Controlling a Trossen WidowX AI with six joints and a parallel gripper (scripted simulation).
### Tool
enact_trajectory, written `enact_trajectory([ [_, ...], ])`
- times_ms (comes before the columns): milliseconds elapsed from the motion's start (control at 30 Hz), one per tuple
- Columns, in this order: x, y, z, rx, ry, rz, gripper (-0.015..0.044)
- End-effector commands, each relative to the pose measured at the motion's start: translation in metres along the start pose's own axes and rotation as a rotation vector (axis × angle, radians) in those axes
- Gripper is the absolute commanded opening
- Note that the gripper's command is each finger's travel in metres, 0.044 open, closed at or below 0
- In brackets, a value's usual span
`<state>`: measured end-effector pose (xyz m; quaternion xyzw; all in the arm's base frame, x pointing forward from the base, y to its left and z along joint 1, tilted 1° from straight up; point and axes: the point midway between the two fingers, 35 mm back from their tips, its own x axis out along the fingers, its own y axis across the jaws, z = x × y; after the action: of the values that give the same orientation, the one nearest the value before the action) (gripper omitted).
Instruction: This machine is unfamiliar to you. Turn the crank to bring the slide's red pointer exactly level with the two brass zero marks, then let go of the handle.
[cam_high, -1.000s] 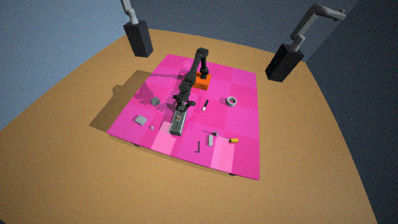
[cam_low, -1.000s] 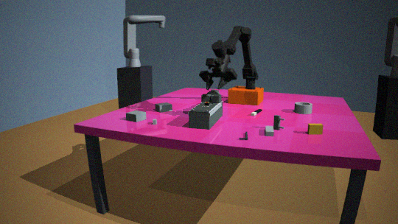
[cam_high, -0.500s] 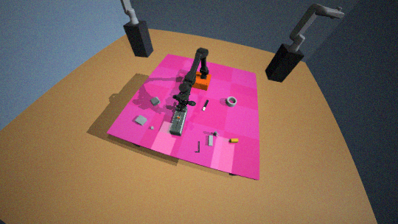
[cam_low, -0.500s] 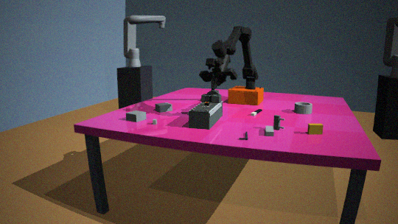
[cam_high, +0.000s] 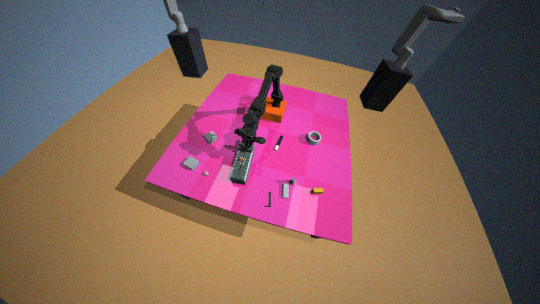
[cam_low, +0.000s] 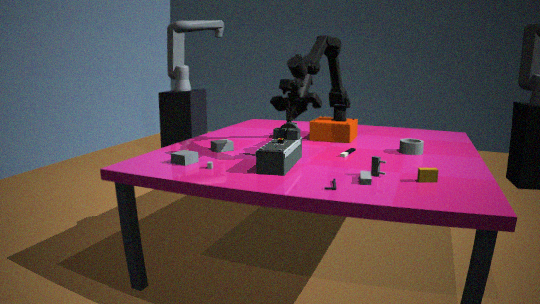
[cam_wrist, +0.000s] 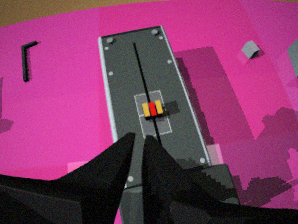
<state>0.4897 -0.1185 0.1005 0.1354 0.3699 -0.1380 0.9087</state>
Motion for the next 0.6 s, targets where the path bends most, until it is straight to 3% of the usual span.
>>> enact_trajectory([
  [0,0.0000,0.0000,0.0000,0.000,0.000,0.000,0.0105],
  [433,0.0000,0.0000,0.0000,0.000,0.000,0.000,0.0440],
  [467,0.0000,0.0000,0.0000,0.000,0.000,0.000,0.0440],
  [567,0.0000,0.0000,0.0000,0.000,0.000,0.000,0.0361],
])
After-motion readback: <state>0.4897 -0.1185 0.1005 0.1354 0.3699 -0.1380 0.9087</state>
